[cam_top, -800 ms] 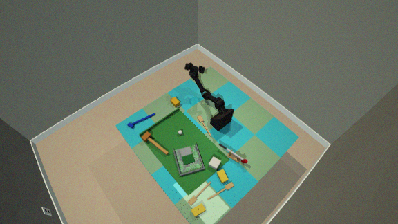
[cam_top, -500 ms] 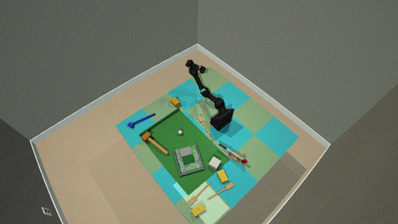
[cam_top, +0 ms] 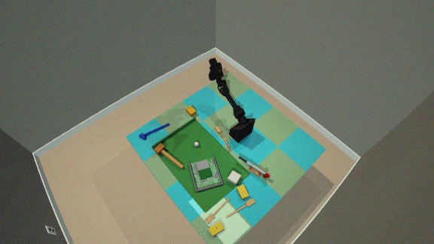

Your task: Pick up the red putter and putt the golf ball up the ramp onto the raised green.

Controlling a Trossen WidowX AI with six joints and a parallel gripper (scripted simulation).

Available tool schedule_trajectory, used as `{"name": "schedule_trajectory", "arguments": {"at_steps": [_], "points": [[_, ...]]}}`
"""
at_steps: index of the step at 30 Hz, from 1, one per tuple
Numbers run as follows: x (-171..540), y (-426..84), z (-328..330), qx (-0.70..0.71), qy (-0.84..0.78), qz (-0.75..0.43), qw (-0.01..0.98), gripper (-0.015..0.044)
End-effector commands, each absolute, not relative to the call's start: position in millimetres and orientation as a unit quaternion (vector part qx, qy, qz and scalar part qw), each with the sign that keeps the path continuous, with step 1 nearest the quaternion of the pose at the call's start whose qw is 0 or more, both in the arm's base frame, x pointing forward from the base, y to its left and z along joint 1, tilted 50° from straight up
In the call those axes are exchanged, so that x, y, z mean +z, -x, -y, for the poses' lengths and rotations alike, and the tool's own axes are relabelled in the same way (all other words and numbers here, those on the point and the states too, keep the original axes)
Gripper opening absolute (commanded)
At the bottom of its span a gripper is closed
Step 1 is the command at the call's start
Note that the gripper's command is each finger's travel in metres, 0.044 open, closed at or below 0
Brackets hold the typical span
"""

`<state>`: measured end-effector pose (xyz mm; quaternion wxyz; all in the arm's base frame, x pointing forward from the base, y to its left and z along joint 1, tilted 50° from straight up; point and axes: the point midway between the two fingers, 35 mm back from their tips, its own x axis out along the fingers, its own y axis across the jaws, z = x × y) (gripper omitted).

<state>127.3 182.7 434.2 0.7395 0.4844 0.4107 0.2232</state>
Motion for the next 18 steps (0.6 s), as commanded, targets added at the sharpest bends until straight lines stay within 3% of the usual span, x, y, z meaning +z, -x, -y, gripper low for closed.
{"name": "schedule_trajectory", "arguments": {"at_steps": [1, 9, 18], "points": [[389, -170, -217, 0.193, -0.361, -0.412, 0.814, 0.044], [288, -242, -255, 0.157, -0.109, -0.442, 0.877, 0.044], [147, -299, -256, 0.157, 0.183, -0.508, 0.827, 0.044]]}}
